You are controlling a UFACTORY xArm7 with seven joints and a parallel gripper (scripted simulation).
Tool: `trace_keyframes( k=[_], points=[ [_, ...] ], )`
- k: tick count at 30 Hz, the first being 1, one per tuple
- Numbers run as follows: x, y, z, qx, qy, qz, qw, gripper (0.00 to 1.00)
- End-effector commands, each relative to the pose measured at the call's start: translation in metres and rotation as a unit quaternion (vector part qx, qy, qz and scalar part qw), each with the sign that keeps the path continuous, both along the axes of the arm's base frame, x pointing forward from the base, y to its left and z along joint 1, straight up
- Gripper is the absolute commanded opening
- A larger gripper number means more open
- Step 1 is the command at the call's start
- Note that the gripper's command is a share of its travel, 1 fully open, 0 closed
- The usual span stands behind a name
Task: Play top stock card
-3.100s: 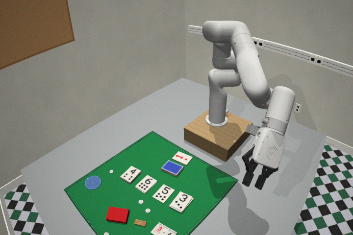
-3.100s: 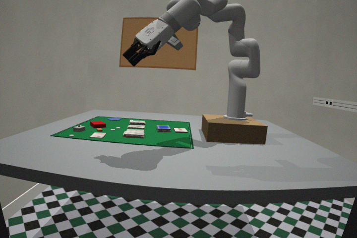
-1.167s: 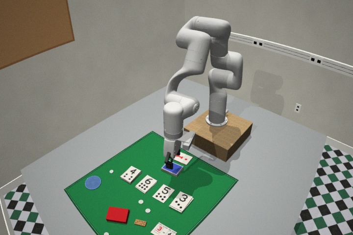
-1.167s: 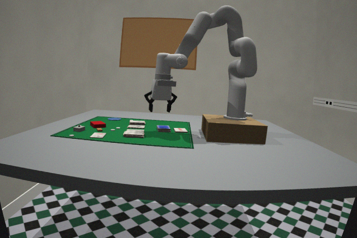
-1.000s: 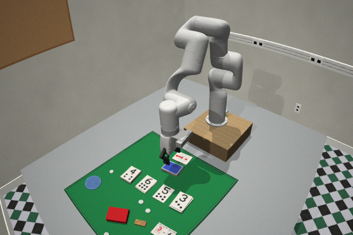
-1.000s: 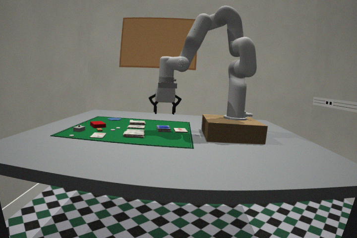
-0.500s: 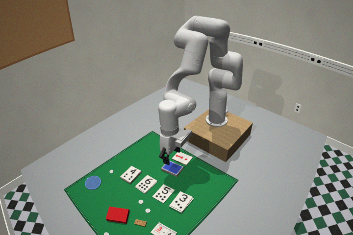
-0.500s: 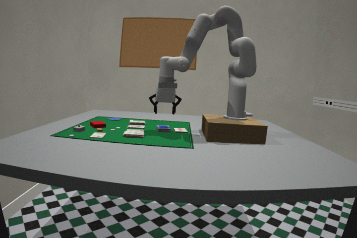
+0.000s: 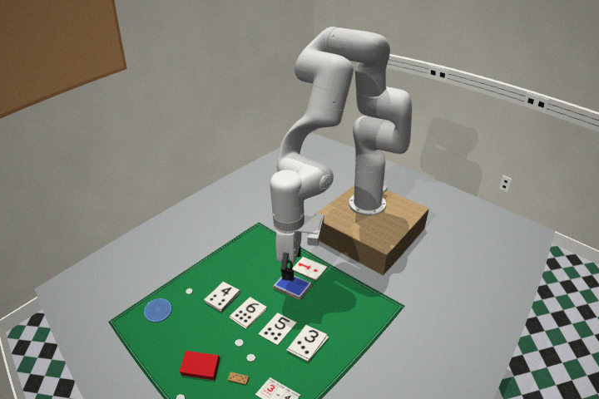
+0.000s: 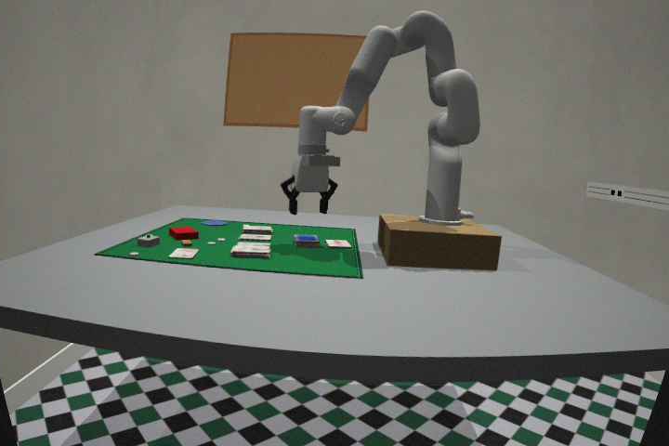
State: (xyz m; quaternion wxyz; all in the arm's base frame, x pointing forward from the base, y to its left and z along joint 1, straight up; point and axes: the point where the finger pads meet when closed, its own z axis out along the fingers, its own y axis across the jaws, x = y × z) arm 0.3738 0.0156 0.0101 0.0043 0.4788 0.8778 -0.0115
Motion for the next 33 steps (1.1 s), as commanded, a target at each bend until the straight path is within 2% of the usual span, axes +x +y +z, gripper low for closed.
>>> trace_keyframes(
  k=[1,7,9,10,13,18,24,26,27,30,33],
  points=[
    [0.0013,0.0003,0.0008,0.009,0.001,0.132,0.991,1.0],
    [0.0012,0.0006,0.0005,0.003,0.004,0.296,0.955,1.0],
    [0.0012,0.0006,0.0005,0.003,0.004,0.296,0.955,1.0],
    [0.0012,0.0006,0.0004,0.006,0.006,0.371,0.929,1.0],
    [0.0012,0.0008,0.0004,-0.001,0.007,0.432,0.902,1.0],
    [0.0012,0.0011,0.0003,-0.01,0.011,0.552,0.833,1.0],
    [0.0014,0.0014,0.0005,-0.019,0.017,0.682,0.731,1.0],
    [0.0014,0.0014,0.0005,-0.019,0.017,0.682,0.731,1.0],
    [0.0015,0.0014,0.0005,-0.019,0.019,0.738,0.674,1.0],
    [0.0016,0.0016,0.0007,-0.023,0.022,0.782,0.622,1.0],
    [0.0017,0.0017,0.0008,-0.025,0.025,0.83,0.556,1.0]
  ],
)
